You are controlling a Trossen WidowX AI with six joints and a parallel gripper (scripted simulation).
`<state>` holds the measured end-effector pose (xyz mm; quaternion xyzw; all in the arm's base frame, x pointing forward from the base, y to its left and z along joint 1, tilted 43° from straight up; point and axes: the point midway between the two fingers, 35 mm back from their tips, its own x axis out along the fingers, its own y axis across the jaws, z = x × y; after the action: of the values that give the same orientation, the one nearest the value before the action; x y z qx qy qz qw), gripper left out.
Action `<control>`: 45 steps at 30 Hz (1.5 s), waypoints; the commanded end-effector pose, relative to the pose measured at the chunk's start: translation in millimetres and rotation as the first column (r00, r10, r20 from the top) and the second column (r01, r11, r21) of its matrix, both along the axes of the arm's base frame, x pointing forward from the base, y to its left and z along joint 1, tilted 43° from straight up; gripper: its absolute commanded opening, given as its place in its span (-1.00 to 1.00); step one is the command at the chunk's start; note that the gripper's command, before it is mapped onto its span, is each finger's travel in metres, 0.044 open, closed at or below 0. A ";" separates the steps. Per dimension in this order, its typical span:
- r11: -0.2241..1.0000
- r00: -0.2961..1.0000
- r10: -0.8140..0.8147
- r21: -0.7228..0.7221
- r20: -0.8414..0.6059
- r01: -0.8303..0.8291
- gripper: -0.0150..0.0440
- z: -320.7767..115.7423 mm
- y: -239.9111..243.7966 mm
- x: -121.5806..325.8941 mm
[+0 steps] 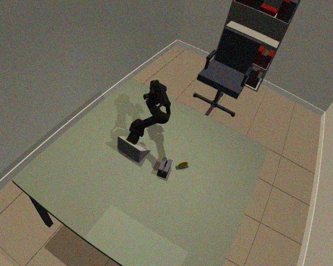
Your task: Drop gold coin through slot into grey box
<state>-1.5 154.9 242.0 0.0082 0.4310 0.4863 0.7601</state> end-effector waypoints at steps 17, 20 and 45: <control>0.866 0.996 0.020 -0.500 0.084 0.025 0.05 -24.2 35.9 110.0; 0.848 0.999 0.000 -0.530 0.047 0.025 0.05 -29.3 32.1 135.9; 0.963 0.982 -0.092 -0.266 -0.167 0.045 0.05 -93.7 -153.3 330.9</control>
<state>310.7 47.5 157.2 -0.0742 0.5801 0.3879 0.7124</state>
